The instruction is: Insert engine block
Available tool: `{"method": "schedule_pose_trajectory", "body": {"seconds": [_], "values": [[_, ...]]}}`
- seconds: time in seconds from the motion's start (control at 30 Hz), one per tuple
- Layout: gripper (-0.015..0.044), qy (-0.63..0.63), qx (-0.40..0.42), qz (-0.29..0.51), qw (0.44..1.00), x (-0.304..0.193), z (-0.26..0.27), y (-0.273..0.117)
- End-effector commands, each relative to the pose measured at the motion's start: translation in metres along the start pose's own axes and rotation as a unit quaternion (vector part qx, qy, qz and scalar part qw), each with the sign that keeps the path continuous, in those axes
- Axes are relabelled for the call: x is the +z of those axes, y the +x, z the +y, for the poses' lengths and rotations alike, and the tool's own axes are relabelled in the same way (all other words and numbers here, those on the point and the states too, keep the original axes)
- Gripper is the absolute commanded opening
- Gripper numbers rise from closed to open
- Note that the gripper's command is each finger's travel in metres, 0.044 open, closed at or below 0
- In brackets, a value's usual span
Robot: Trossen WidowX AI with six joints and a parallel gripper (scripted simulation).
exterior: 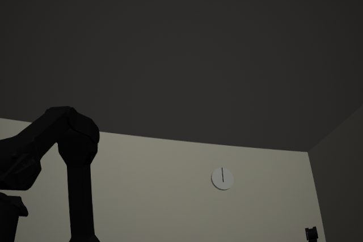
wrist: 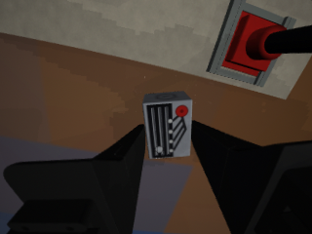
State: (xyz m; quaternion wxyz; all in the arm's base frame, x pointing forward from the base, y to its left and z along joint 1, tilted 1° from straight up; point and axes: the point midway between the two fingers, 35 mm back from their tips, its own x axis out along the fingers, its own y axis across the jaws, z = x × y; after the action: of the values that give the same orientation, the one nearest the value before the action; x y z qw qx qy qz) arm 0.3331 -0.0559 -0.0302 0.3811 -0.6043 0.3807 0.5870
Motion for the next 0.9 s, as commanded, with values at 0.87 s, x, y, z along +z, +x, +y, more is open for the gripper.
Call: {"method": "schedule_pose_trajectory", "body": {"seconds": [0.87], "values": [[0.0000, 0.009, -0.006, 0.003, 1.000, -0.004, -0.007, -0.052]]}}
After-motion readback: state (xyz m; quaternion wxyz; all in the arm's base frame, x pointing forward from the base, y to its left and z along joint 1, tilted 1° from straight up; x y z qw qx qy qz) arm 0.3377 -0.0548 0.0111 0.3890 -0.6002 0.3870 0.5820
